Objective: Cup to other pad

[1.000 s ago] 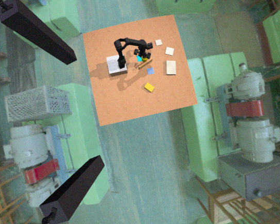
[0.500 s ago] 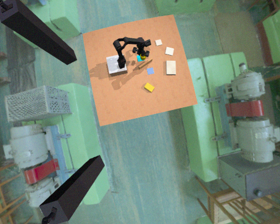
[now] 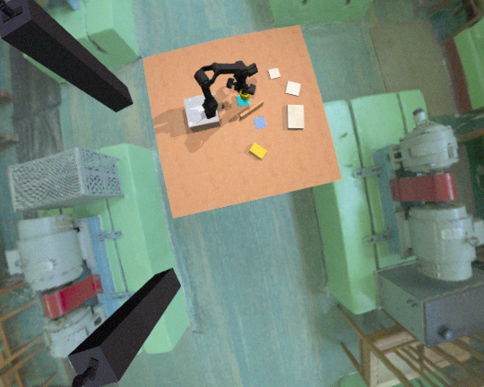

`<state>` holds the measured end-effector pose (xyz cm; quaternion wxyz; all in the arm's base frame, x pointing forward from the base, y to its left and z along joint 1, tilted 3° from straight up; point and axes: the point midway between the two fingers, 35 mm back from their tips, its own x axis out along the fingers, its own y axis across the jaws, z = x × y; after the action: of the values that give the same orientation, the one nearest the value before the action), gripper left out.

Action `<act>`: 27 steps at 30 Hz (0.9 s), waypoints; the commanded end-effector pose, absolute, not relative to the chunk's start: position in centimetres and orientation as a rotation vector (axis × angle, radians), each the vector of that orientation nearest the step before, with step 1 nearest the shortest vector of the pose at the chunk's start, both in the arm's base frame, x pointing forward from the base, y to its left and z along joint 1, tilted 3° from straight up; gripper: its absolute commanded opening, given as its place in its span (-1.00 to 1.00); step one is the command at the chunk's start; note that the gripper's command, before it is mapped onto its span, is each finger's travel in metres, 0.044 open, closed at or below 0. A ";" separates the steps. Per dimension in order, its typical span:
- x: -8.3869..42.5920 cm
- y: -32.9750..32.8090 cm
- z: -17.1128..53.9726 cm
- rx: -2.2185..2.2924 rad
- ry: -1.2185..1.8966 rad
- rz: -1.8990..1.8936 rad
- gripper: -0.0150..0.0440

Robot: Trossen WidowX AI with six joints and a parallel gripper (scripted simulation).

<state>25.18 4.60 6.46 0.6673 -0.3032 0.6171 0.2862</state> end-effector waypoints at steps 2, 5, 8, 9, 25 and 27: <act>24.9 5.3 6.7 -0.689 1.390 0.640 -0.49; 24.8 5.8 6.7 -0.688 1.390 0.641 -0.49; 24.6 6.3 6.7 -0.688 1.389 0.641 -0.49; 24.6 6.3 6.7 -0.688 1.389 0.641 -0.49; 24.9 6.6 4.4 -0.688 1.389 0.641 -0.49; 24.9 6.6 4.0 -0.688 1.389 0.641 -0.49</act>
<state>25.04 6.70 4.79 0.6733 -0.3041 0.6101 0.2863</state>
